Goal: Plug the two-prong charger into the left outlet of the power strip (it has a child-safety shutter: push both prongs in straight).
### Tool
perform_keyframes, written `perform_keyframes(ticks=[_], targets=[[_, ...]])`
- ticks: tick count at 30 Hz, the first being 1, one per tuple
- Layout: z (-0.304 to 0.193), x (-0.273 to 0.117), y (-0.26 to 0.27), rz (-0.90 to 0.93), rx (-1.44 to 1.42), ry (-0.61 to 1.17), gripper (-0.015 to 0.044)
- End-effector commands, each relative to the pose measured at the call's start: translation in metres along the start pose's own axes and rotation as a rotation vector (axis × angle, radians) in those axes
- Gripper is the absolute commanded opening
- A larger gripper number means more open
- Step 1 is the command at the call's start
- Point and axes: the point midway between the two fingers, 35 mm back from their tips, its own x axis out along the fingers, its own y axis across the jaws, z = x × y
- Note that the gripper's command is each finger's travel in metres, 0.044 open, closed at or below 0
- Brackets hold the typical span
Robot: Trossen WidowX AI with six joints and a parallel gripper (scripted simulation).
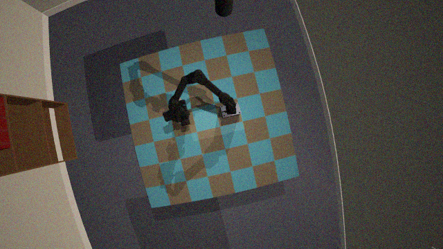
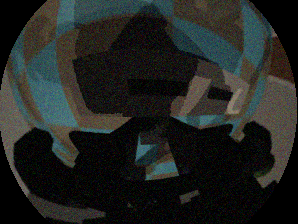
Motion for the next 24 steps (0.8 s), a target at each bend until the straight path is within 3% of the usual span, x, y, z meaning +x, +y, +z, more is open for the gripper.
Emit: perform_keyframes(ticks=[1, 24], targets=[[0.0061, -0.001, 0.0001, 0.004, 0.012, -0.019, 0.0], [0.0064, 0.0011, 0.0005, 0.004, 0.012, -0.019, 0.0]])
